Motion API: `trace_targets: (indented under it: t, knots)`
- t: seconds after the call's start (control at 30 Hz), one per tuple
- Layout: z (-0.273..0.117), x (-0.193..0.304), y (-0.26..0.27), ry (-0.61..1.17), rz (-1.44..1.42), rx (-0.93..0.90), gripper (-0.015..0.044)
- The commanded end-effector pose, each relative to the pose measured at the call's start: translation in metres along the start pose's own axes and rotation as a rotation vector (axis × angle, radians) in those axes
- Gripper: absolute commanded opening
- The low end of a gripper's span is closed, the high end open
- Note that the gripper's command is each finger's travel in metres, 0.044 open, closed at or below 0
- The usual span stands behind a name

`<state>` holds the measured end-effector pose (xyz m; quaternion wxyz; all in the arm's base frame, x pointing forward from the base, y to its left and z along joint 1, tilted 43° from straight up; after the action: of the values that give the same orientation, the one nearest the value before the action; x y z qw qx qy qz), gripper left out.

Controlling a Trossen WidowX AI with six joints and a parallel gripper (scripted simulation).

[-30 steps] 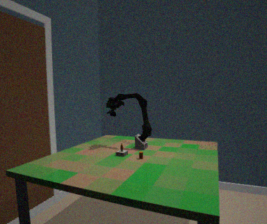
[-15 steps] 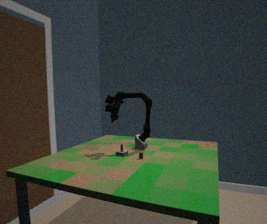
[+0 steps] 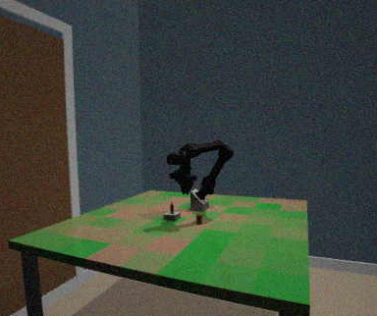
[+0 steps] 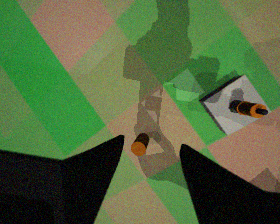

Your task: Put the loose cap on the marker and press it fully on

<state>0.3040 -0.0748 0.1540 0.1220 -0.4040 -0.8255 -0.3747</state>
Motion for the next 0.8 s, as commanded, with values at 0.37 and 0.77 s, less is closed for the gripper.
trace_targets:
  t: [0.37,0.77]
  knots:
    - [0.076,0.068,0.025,0.077,-0.115,0.176,0.0248]
    - [0.095,0.069,0.023,0.078,-0.115,0.175,0.0248]
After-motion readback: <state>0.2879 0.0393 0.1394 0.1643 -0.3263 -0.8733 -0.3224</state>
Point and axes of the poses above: the point midway between the two fingers, 35 mm back from their tips, its own z axis out along the fingers, its own y axis across the jaws, x = y × z, the point moved 8 cm from there along -z, back along the fingers, and after that the axes turned 8 degrees about z, right-handed, at the moved point
